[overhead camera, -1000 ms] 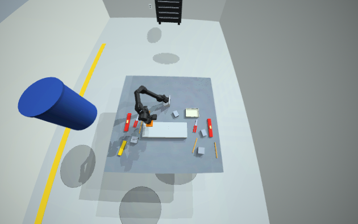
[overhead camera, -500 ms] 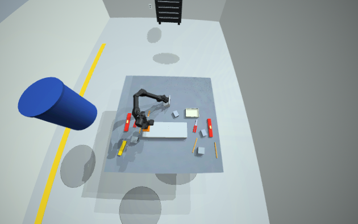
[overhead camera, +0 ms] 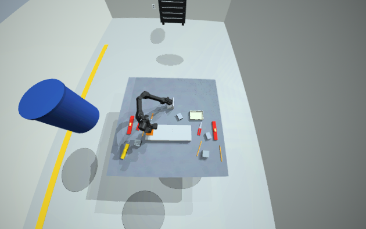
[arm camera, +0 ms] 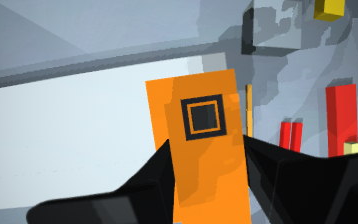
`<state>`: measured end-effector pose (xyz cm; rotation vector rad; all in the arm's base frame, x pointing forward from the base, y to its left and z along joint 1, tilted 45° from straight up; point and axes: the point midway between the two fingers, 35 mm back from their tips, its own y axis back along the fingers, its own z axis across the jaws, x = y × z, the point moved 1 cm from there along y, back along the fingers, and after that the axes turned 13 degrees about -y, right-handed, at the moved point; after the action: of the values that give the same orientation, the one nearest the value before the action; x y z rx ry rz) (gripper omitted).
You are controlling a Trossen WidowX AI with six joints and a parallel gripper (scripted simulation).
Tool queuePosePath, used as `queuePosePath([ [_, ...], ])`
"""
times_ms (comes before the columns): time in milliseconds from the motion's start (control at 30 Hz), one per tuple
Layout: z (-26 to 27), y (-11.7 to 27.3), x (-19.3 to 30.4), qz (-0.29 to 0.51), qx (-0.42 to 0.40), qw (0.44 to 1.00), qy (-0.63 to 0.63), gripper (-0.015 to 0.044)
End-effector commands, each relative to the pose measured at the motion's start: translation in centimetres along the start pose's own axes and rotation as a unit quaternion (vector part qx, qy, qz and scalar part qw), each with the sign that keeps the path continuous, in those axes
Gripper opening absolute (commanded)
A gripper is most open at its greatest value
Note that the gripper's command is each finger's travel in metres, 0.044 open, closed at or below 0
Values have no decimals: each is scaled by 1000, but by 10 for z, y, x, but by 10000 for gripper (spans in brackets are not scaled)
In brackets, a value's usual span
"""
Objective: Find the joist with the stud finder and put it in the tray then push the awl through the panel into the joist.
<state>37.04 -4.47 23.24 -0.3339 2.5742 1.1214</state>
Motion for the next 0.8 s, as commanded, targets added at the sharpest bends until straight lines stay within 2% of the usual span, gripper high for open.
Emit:
queuePosePath([
  [0,0,-5,1,-1,-2,1000,1,0],
  [767,-3,-34,10,-2,-1,1000,1,0],
])
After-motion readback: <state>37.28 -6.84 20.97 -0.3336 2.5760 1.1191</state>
